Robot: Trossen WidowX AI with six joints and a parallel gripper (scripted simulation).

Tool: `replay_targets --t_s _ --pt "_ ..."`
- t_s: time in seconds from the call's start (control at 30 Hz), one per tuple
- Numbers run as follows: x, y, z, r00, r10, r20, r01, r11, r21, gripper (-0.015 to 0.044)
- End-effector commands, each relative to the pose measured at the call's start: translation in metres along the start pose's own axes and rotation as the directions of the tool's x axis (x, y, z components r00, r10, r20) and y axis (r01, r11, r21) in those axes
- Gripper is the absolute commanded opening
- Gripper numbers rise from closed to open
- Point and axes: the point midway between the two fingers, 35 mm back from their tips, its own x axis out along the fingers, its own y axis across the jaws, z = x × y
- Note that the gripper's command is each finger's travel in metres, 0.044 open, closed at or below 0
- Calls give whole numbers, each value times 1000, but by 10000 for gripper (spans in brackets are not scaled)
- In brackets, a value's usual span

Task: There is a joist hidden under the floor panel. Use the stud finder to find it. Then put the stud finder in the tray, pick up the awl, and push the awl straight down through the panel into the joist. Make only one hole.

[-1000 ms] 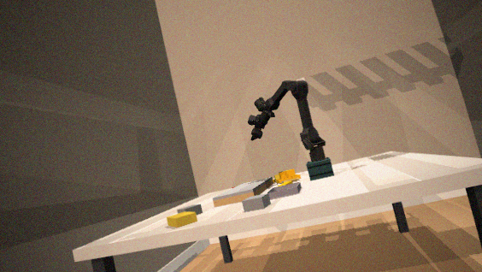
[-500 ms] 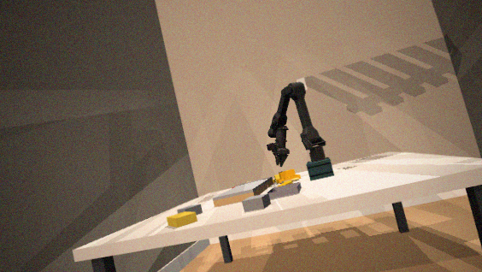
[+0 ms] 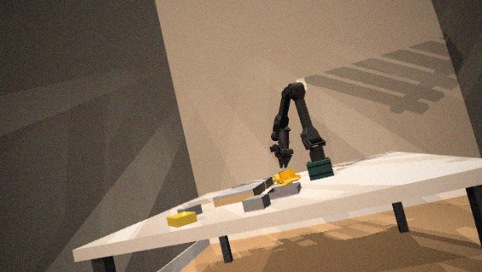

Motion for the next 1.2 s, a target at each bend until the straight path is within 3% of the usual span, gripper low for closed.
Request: replay_targets --t_s 0.0,1.1,1.17 --pt "1 0 -3 1000 7 1 -7 1000 -1 440" --pt "49 1 -16 1000 8 1 -8 1000 -1 440" --pt "49 1 -16 1000 8 1 -8 1000 -1 387"
